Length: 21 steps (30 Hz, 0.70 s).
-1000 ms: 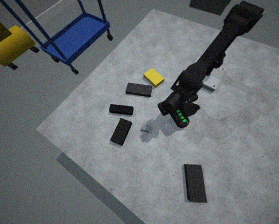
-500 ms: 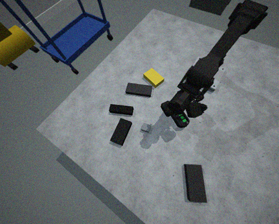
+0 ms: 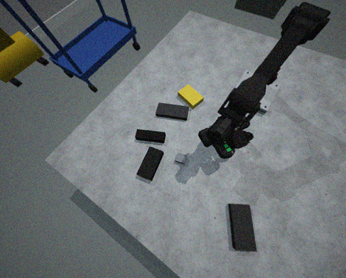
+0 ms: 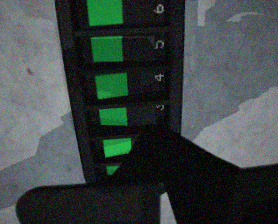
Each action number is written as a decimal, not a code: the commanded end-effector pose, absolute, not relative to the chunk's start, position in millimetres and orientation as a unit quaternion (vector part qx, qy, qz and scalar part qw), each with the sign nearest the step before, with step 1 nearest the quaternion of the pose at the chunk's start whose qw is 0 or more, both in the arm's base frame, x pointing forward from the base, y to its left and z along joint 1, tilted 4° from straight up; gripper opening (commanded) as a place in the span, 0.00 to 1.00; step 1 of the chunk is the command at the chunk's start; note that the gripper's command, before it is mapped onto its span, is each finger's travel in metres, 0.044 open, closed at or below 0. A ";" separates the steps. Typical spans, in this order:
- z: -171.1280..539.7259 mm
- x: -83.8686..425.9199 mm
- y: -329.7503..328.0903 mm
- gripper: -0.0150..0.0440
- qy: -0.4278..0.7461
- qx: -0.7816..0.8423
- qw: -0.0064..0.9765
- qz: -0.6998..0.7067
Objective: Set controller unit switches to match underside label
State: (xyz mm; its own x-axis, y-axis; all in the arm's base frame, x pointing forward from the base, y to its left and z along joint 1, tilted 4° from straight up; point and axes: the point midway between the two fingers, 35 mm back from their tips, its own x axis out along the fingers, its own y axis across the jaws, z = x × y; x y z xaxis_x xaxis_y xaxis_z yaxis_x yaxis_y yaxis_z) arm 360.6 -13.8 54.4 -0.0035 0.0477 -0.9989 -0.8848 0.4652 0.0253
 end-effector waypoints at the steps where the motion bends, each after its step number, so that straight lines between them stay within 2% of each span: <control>1: 44.7 359.0 -13.3 0.25 0.602 -0.346 0.611 0.381; 21: 29.4 358.4 -12.6 0.25 0.602 -0.346 0.611 0.381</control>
State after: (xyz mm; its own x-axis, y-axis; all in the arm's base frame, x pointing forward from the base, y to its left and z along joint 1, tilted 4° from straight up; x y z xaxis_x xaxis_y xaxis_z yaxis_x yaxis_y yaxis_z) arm 359.5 -12.9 32.1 -0.0077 0.0479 -0.9988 -0.8847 0.4652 0.0291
